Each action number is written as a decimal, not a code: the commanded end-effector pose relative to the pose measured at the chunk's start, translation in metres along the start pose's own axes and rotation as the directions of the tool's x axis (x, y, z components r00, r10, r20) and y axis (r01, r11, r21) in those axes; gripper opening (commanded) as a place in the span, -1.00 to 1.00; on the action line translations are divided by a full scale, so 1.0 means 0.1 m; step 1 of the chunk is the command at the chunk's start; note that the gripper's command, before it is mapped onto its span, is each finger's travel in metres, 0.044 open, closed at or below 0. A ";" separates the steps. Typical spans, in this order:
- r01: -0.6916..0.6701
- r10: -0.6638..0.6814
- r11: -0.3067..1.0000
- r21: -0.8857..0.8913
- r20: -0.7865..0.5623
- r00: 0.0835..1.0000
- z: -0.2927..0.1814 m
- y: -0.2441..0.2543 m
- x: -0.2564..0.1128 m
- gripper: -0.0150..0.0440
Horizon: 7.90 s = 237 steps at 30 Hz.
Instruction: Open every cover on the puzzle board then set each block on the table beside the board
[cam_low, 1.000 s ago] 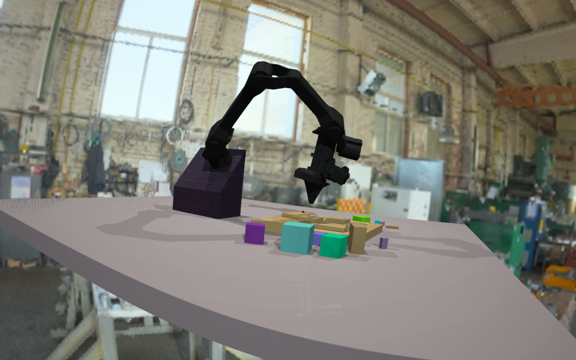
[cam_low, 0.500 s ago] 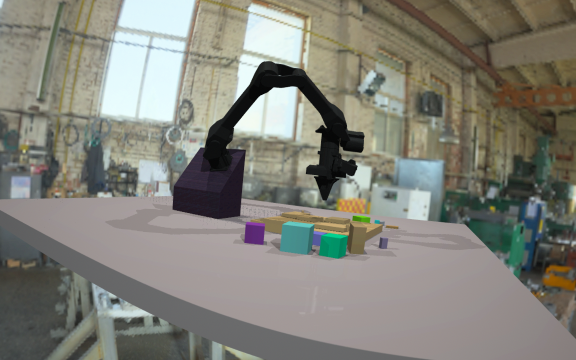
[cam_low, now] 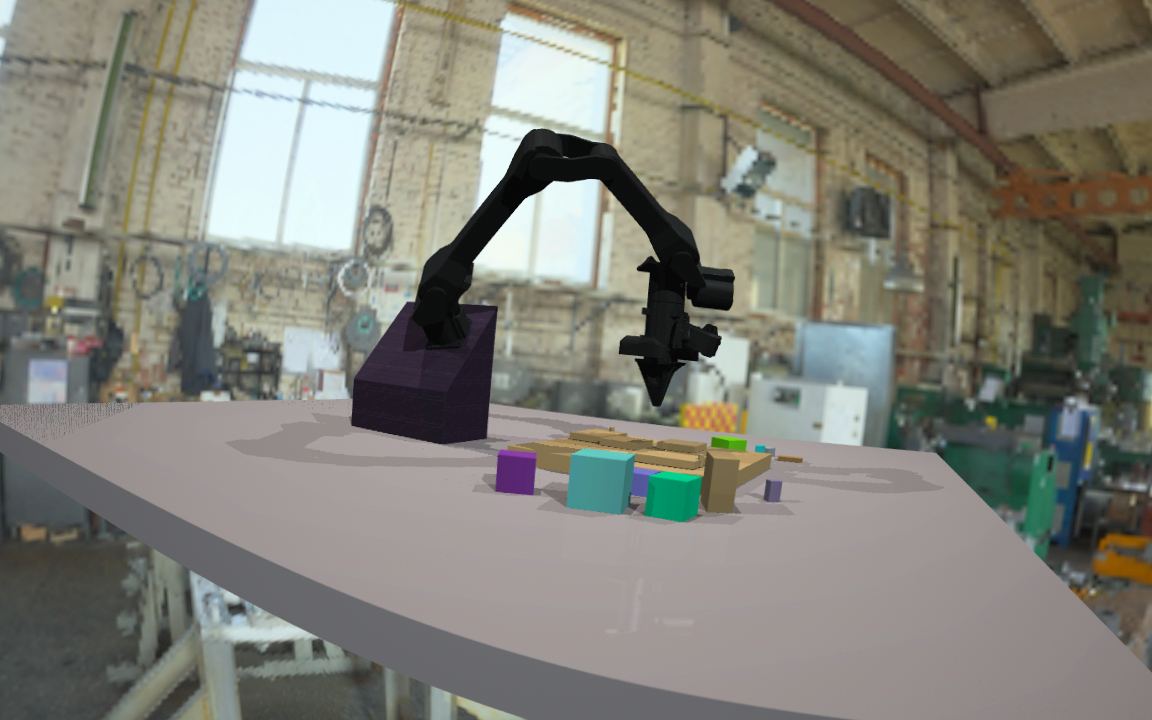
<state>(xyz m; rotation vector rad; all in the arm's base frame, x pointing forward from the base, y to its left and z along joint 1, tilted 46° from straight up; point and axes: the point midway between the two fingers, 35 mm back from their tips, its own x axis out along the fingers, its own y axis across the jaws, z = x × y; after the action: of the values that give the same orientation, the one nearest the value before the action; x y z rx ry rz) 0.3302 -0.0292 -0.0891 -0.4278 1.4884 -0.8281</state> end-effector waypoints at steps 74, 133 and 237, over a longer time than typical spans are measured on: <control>0.005 -0.005 1.000 -0.003 0.005 1.000 0.11 0.00 0.59 -0.49; 0.005 -0.005 1.000 -0.001 0.007 1.000 0.71 0.01 0.58 -0.49; -0.004 -0.003 0.004 1.000 0.004 1.000 -0.22 -0.03 0.00 -0.49</control>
<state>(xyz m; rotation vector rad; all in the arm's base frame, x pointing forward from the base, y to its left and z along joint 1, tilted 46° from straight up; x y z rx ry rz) 0.3075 -0.0269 -0.0900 0.7252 0.4823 -1.6702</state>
